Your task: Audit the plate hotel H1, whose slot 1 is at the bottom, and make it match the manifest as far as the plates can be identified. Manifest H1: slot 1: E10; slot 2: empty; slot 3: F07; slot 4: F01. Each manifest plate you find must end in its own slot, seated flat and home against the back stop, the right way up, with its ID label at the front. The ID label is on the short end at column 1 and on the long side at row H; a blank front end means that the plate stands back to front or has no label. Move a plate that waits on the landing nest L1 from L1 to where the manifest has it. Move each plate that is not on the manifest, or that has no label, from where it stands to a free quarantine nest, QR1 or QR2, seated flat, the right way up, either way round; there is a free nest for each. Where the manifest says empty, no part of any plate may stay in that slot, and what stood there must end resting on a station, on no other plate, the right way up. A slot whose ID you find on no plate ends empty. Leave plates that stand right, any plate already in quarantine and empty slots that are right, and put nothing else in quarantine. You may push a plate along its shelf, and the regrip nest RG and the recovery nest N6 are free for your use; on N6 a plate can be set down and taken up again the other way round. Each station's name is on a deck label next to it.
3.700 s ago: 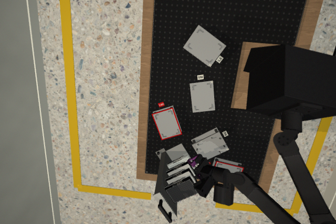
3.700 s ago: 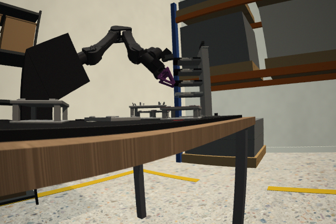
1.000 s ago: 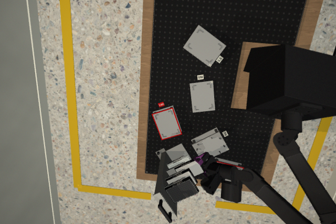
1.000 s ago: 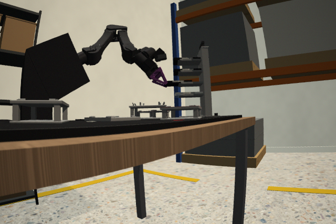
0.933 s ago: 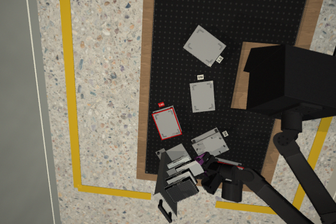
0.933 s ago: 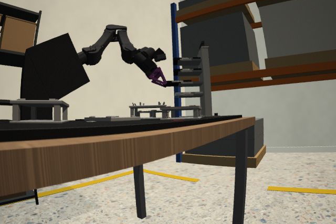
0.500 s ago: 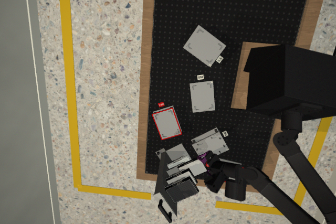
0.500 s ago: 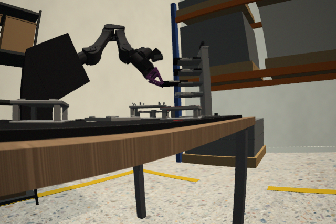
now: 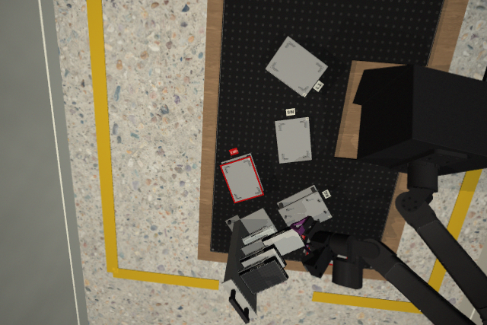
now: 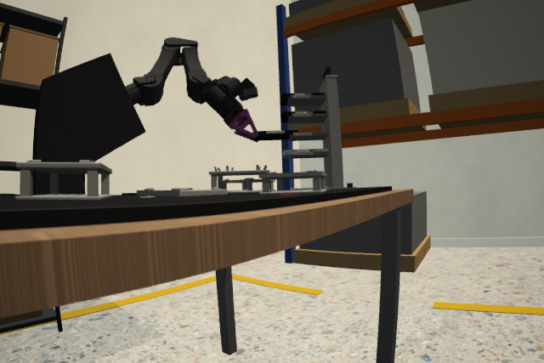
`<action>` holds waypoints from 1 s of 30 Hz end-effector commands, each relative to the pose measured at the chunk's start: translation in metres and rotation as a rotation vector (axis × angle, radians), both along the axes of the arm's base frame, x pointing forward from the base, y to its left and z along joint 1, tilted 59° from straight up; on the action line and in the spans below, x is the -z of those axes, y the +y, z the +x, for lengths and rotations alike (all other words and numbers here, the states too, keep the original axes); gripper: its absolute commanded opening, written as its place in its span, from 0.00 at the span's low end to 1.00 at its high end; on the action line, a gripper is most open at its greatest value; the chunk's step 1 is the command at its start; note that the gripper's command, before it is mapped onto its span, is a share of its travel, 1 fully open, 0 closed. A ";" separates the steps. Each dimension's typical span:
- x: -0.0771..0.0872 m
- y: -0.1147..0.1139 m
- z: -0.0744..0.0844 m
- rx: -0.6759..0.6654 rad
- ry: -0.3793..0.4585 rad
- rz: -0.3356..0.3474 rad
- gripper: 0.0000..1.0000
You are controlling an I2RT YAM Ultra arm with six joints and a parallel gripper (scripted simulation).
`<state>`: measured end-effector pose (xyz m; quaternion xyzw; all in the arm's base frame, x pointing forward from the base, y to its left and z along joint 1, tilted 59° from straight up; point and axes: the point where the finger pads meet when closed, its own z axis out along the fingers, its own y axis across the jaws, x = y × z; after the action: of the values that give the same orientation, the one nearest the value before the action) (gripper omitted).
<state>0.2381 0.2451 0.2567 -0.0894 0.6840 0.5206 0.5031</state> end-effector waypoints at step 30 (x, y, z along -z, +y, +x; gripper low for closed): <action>0.019 -0.014 -0.028 0.017 -0.011 0.010 0.86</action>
<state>0.2084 0.2357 0.2350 -0.0929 0.6831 0.5230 0.5011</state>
